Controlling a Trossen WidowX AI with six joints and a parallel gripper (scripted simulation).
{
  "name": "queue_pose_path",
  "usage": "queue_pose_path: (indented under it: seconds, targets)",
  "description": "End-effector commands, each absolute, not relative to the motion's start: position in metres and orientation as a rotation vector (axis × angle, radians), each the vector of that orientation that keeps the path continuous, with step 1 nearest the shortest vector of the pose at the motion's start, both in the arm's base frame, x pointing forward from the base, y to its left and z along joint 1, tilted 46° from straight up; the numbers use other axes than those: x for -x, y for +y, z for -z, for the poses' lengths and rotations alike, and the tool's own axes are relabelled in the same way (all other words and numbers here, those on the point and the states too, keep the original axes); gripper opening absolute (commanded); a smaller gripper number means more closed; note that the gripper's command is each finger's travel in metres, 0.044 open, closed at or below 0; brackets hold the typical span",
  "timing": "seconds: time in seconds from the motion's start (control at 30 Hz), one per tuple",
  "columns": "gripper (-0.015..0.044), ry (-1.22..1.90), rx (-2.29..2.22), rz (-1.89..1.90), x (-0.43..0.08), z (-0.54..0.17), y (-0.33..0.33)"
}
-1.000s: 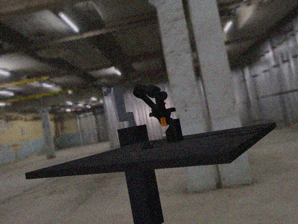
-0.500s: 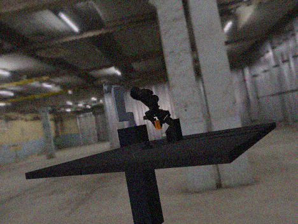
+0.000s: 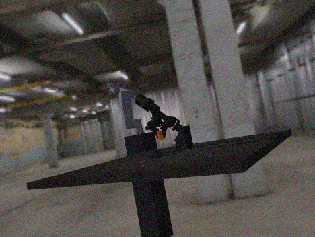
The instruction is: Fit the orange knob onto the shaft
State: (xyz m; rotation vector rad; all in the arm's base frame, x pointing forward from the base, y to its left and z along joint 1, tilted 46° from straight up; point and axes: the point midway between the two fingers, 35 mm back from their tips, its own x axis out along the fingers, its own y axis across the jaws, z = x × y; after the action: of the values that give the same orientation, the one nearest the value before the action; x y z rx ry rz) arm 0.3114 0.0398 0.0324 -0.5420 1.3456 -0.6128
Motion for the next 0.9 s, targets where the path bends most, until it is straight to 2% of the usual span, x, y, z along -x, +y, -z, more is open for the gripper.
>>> queue_pose_path:
  seconds: [0.0, 0.57, 0.87]
  targets:
    - [0.0000, 1.334, 0.547, 0.611, -0.316, -0.041, 0.030]
    - [0.0000, 1.327, 0.562, 0.637, -0.323, -0.066, -0.016]
    - [0.0000, 1.327, 0.563, 0.637, -0.325, -0.054, -0.029]
